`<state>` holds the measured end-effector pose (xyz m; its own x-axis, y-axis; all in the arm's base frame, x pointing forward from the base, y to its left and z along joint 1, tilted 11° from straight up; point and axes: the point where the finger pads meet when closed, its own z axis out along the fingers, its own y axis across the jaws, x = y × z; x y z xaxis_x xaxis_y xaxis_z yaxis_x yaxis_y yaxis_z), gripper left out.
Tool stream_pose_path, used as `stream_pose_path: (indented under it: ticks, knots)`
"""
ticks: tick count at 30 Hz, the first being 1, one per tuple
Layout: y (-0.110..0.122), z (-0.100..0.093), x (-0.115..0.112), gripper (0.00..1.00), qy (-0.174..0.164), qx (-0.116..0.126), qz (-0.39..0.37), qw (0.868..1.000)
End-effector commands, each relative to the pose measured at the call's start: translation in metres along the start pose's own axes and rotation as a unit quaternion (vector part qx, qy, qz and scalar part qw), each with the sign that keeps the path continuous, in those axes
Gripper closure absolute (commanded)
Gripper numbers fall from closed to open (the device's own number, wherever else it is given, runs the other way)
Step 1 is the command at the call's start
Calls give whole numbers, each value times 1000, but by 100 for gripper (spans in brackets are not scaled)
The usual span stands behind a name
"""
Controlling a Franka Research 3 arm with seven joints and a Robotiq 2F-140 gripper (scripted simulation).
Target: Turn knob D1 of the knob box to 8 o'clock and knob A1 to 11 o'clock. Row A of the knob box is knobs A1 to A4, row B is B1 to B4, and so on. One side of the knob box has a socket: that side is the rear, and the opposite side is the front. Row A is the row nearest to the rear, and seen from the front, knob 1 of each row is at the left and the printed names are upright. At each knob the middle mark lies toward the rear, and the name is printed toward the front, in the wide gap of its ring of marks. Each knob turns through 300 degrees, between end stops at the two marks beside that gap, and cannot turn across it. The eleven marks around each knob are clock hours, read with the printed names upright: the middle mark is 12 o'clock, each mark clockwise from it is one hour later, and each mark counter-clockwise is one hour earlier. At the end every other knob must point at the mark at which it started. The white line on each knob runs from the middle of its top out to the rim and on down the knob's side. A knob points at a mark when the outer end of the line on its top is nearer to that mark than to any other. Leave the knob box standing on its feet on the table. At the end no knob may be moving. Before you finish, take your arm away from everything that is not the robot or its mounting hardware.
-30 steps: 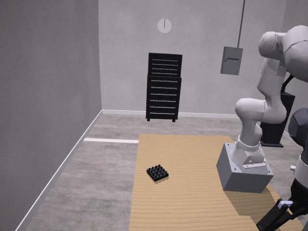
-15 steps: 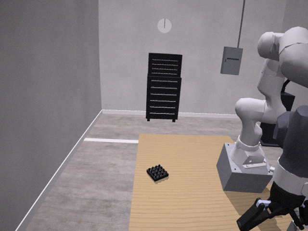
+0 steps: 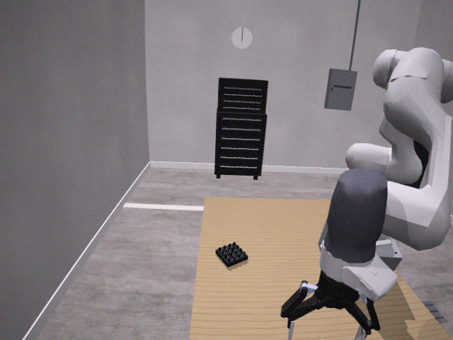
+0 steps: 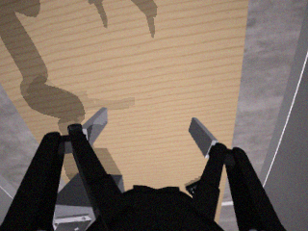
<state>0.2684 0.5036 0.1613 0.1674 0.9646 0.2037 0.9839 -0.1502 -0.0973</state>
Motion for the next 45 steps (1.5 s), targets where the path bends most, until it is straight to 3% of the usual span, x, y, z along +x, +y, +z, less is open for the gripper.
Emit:
stream_pose_path:
  ticks: [1, 3, 4, 27, 28, 45]
  knots:
    - [0, -1, 6, 0, 9, 2, -27, 1000]
    - [0, -1, 6, 0, 9, 2, -27, 1000]
    - [31, 8, -9, 0, 9, 3, -3, 1000]
    - [32, 9, -9, 0, 9, 3, -2, 1000]
    - [65, 18, -27, 0, 10, 3, 23, 1000]
    - [66, 19, -28, 0, 10, 3, 24, 1000]
